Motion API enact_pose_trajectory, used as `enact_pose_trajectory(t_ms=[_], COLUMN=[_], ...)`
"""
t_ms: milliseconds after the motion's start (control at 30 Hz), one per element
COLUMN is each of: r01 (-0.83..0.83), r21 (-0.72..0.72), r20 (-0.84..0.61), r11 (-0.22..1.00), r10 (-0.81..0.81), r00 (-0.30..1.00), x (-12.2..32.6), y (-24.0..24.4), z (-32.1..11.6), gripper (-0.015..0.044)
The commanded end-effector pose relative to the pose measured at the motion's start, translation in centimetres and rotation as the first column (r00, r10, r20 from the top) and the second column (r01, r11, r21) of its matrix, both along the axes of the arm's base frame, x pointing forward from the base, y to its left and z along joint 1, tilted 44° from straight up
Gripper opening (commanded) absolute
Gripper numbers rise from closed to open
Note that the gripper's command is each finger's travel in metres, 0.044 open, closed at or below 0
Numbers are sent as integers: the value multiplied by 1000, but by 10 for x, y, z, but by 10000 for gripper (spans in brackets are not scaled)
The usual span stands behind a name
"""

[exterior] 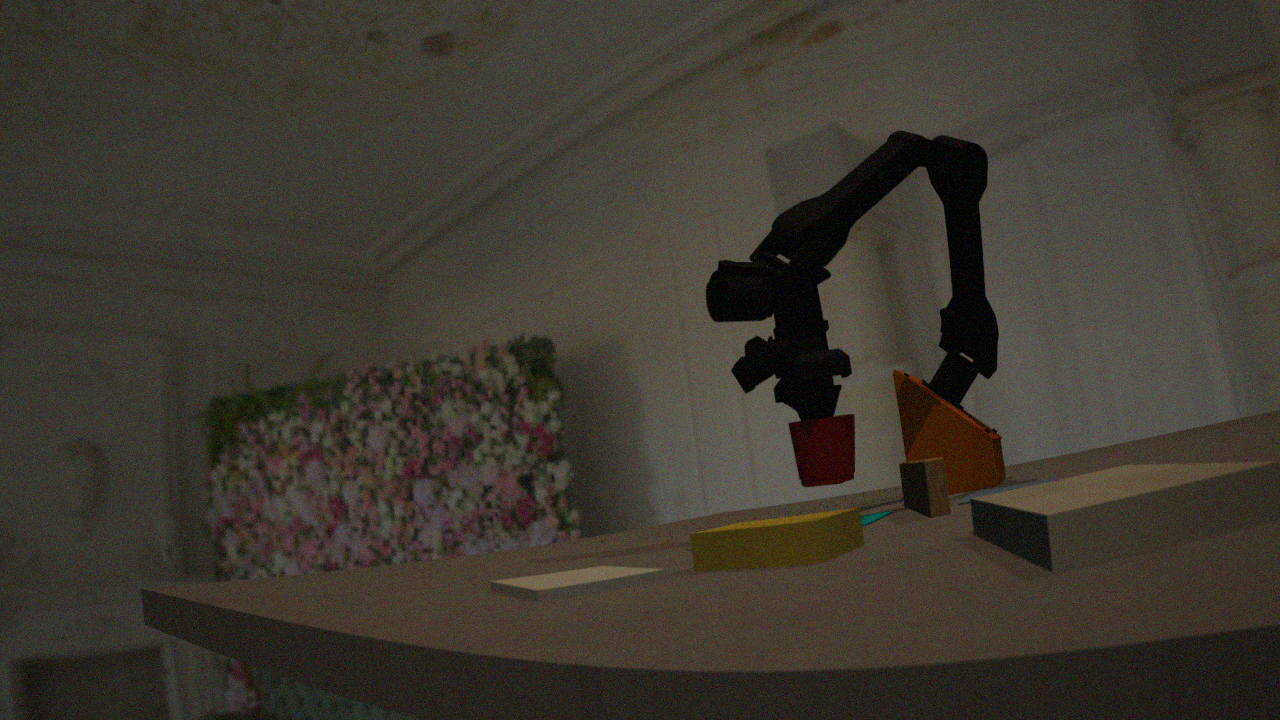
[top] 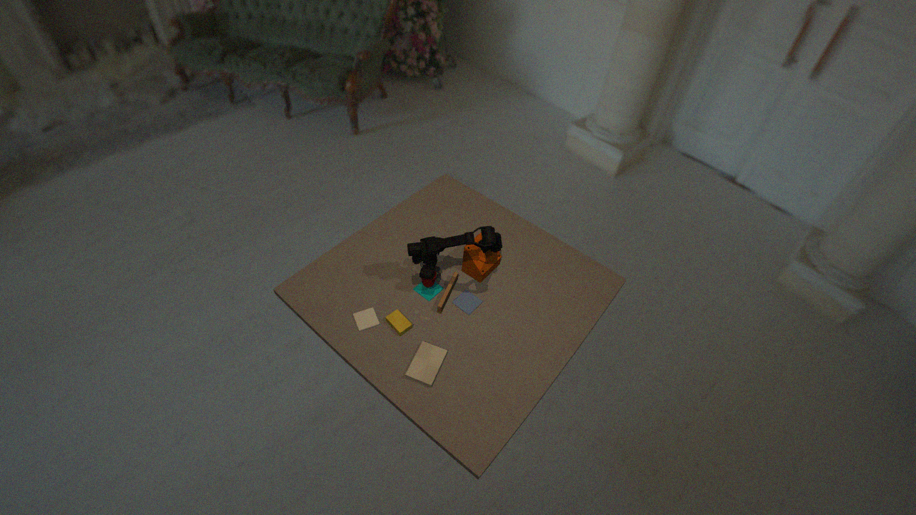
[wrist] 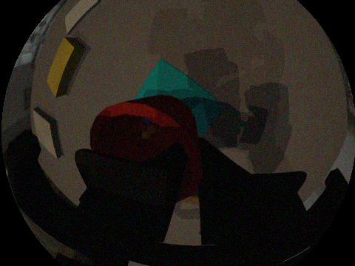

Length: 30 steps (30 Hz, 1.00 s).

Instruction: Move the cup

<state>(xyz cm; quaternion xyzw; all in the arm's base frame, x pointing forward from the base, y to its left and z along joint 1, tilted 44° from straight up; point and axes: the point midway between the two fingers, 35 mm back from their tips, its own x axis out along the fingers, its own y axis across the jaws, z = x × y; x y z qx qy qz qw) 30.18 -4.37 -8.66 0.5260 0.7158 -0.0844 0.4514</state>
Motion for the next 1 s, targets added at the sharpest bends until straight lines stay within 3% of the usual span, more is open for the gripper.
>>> enact_pose_trajectory(t_ms=[0, 967], r01=[5, -1], r21=[7, 3], r20=[-8, -1], r11=[1000, 1000], r10=[-5, 1], r00=[1000, 1000], x=[-2, -2], y=[6, 27], z=[-5, -28], gripper=[0, 0])
